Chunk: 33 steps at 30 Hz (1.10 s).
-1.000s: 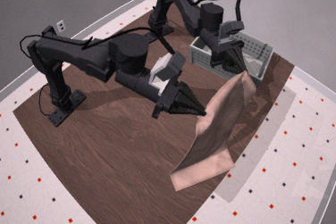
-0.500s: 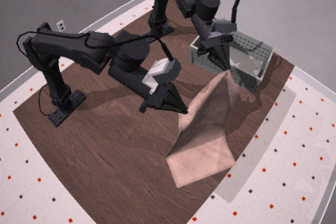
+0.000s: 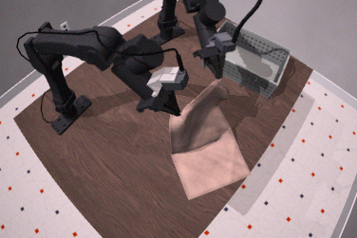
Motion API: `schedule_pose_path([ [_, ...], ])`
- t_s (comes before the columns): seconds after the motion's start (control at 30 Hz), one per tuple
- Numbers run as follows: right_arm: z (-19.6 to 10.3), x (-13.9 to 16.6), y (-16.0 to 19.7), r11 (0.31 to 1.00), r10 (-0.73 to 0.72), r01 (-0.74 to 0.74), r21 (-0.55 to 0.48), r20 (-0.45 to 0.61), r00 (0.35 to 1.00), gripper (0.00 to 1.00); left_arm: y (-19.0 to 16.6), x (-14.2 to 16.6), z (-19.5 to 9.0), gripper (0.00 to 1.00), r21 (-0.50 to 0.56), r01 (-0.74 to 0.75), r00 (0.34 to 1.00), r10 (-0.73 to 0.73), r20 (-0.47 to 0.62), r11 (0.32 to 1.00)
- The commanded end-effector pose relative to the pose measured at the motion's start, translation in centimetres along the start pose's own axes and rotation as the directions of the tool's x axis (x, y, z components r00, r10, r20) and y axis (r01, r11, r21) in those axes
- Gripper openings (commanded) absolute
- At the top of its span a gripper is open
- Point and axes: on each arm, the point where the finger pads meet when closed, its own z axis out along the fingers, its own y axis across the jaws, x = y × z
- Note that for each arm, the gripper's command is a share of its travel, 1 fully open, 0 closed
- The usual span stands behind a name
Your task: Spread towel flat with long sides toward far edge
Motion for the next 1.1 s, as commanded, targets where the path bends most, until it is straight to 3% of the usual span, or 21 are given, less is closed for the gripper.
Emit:
schedule_pose_path([
  [0.0, -0.6, 1.3, 0.0, 1.000, -0.006, 0.007, 0.010, -0.063, 0.998, 0.00, -0.4, -0.6, -2.7, 0.00, 0.004, 0.007, 1.000, -0.006, -0.010, 1.000],
  [0.03, -0.7, 4.3, 0.9, 1.000, -0.023, 0.022, -0.005, -0.129, 0.991, 0.00, -1.2, 1.4, -2.8, 0.00, 0.017, -0.004, 0.996, 0.005, -0.089, 1.000],
  [0.1, -0.7, 4.3, 0.9, 1.000, -0.023, 0.022, -0.005, -0.129, 0.991, 0.00, -1.2, 1.4, -2.8, 0.00, 0.018, -0.004, 0.996, 0.005, -0.089, 1.000],
  [0.13, -0.5, 6.4, 1.5, 0.999, -0.037, 0.035, -0.016, -0.163, 0.986, 0.00, -1.9, 5.2, -2.2, 0.00, 0.028, -0.012, 0.979, 0.018, -0.203, 1.000],
  [0.3, -0.3, 7.9, 2.2, 0.999, -0.050, 0.047, -0.028, -0.137, 0.989, 0.00, -2.6, 7.3, -2.4, 0.00, 0.040, -0.021, 0.963, 0.031, -0.268, 0.999],
  [0.33, -0.1, 10.1, 2.9, 0.997, -0.065, 0.060, -0.041, -0.137, 0.988, 0.00, -3.2, 9.4, -2.6, 0.00, 0.053, -0.031, 0.948, 0.046, -0.314, 0.998],
  [0.4, -0.1, 10.1, 2.9, 0.997, -0.065, 0.060, -0.041, -0.137, 0.988, 0.00, -3.2, 9.4, -2.6, 0.00, 0.052, -0.031, 0.948, 0.046, -0.314, 0.998],
  [0.43, 0.1, 12.3, 3.5, 0.996, -0.082, 0.075, -0.055, -0.136, 0.987, 0.00, -3.9, 11.0, -2.5, 0.00, 0.065, -0.041, 0.956, 0.058, -0.289, 0.997],
  [0.57, 0.1, 12.2, 2.8, 0.997, -0.066, 0.061, -0.041, -0.137, 0.988, 0.00, -3.1, 10.9, -2.5, 0.00, 0.045, -0.034, 0.956, 0.046, -0.289, 0.998],
  [0.6, 0.3, 14.4, 4.2, 0.993, -0.099, 0.090, -0.070, -0.135, 0.986, 0.00, -4.5, 13.1, -2.7, 0.00, 0.073, -0.054, 0.955, 0.073, -0.288, 0.996],
  [0.67, 0.3, 14.4, 4.2, 0.993, -0.099, 0.090, -0.070, -0.135, 0.986, 0.00, -4.5, 13.1, -2.7, 0.00, 0.073, -0.054, 0.955, 0.073, -0.288, 0.996],
  [0.7, 0.4, 16.5, 4.8, 0.991, -0.118, 0.107, -0.086, -0.134, 0.984, 0.00, -5.2, 15.2, -2.8, 0.00, 0.088, -0.065, 0.954, 0.088, -0.287, 0.994],
  [0.77, 0.5, 16.5, 4.8, 0.991, -0.117, 0.107, -0.086, -0.134, 0.984, 0.00, -5.2, 15.2, -2.8, 0.00, 0.088, -0.065, 0.954, 0.088, -0.287, 0.994],
  [0.8, 0.6, 18.6, 5.5, 0.987, -0.137, 0.124, -0.103, -0.132, 0.982, 0.00, -5.8, 17.3, -3.0, 0.00, 0.103, -0.077, 0.953, 0.104, -0.286, 0.992],
  [0.87, 0.6, 18.6, 5.5, 0.987, -0.137, 0.123, -0.103, -0.132, 0.982, 0.00, -5.8, 17.3, -3.0, 0.00, 0.103, -0.077, 0.953, 0.104, -0.286, 0.992],
  [0.9, 0.8, 20.7, 6.1, 0.983, -0.157, 0.142, -0.120, -0.130, 0.979, 0.00, -6.5, 19.4, -3.2, 0.00, 0.119, -0.089, 0.951, 0.120, -0.284, 0.989],
  [0.97, 0.8, 20.7, 6.1, 0.983, -0.157, 0.141, -0.120, -0.130, 0.979, 0.00, -6.5, 19.4, -3.2, 0.00, 0.119, -0.089, 0.951, 0.120, -0.284, 0.989],
  [1.0, 0.9, 22.6, 6.7, 0.977, -0.178, 0.160, -0.139, -0.127, 0.976, 0.00, -7.1, 21.4, -3.3, 0.00, 0.136, -0.101, 0.950, 0.137, -0.282, 0.985],
  [1.07, 0.9, 22.6, 6.7, 0.977, -0.178, 0.160, -0.139, -0.127, 0.976, 0.00, -7.1, 21.4, -3.3, 0.00, 0.136, -0.101, 0.950, 0.137, -0.282, 0.985],
])
